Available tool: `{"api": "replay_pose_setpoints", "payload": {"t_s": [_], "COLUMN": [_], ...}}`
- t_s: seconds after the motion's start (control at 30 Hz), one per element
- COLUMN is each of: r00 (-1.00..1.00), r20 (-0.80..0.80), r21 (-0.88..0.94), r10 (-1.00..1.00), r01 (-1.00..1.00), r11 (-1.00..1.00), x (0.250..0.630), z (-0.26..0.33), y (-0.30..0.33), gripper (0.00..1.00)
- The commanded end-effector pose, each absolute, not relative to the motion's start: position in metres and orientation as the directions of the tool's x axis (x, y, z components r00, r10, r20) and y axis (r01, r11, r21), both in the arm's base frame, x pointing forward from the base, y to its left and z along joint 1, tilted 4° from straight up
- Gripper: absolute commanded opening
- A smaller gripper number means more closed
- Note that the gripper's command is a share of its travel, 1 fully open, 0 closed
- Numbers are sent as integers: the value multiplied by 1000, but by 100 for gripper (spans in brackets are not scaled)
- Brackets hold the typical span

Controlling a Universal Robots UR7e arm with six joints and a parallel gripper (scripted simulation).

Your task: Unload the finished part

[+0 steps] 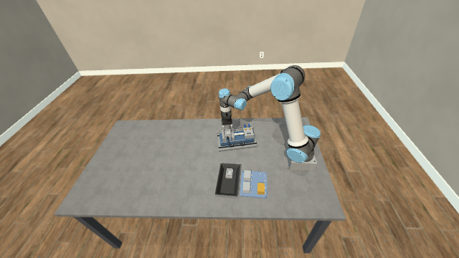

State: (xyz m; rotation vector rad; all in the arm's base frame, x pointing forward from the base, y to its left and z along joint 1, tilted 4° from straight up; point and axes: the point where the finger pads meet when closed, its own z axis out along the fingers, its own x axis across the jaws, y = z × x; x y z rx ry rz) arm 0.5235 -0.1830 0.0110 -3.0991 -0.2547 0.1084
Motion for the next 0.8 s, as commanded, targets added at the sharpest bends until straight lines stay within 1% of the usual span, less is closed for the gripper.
{"api": "replay_pose_setpoints", "payload": {"t_s": [0.0, 0.77], "r00": [984, 984], "r20": [-66, -66], "r21": [-35, -35], "r10": [164, 164], "r01": [162, 162], "r11": [-986, -986], "x": [524, 523], "z": [11, 4], "y": [-183, -183], "gripper": [100, 100]}}
